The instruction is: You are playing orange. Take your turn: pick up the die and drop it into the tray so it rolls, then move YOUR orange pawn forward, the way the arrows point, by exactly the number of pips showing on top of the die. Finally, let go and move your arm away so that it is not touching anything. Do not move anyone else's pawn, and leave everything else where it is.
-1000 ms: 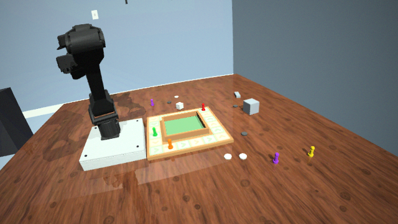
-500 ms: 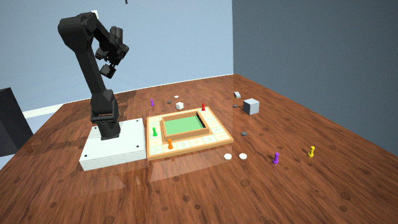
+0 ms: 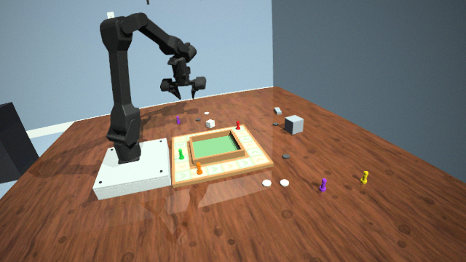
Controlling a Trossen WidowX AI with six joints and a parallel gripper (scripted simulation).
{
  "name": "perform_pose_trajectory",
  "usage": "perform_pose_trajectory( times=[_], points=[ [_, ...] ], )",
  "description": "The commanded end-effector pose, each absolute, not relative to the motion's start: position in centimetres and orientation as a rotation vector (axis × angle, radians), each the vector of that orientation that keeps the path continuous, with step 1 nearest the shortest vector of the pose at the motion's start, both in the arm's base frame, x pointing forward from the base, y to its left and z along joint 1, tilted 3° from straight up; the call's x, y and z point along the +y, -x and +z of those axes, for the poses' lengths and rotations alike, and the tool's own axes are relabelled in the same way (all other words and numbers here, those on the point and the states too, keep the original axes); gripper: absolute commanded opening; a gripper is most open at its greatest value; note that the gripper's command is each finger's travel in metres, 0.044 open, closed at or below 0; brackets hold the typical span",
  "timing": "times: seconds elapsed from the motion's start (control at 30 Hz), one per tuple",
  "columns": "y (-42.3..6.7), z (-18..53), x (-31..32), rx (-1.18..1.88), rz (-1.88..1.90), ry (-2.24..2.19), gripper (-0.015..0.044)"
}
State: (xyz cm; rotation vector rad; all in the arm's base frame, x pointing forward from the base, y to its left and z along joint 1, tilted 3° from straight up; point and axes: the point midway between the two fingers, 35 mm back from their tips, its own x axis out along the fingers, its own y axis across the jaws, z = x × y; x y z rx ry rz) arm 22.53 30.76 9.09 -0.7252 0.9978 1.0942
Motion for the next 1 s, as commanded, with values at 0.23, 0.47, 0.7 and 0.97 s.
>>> perform_pose_trajectory(
  times=[0.23,0.47,0.7,0.97],
  points=[
    [-29.8,5.9,20.7,1.483,0.397,0.455,0.0275],
    [-30.3,5.0,20.2,1.483,0.396,0.456,0.0275],
    [-30.4,3.7,20.1,1.483,0.396,0.456,0.0275],
    [-30.4,2.4,20.1,1.483,0.396,0.456,0.0275]
  ],
)
